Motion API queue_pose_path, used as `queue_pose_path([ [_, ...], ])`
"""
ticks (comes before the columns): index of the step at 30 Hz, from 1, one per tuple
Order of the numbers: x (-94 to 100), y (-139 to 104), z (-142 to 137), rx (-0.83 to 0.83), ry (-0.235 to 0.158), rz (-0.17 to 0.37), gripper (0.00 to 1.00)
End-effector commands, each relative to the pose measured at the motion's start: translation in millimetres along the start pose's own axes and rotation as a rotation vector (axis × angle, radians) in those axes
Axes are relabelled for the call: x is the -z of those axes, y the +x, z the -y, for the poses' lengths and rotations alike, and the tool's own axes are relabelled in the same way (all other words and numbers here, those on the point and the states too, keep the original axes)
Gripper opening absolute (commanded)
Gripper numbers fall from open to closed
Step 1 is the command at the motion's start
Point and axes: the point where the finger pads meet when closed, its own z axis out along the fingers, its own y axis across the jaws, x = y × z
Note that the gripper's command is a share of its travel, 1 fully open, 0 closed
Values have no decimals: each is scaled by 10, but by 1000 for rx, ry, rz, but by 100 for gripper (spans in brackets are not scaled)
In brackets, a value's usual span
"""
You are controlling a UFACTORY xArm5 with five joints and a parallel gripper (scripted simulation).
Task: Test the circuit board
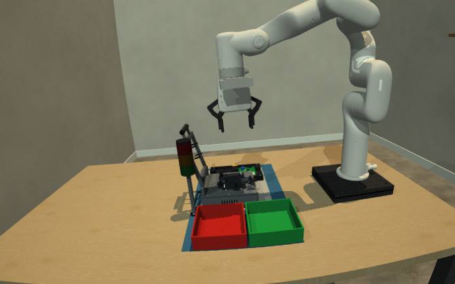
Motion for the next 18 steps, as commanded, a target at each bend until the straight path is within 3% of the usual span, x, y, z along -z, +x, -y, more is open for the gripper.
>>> queue_pose_path([
  [1,134,-400,12,-19,-5,-3,100],
  [14,399,-1283,232,-71,-12,-7,100],
  [16,399,-1283,232,-71,-12,-7,100],
  [17,461,-1482,312,-83,-14,-7,100],
  [18,476,-1531,334,-86,-14,-7,100],
])
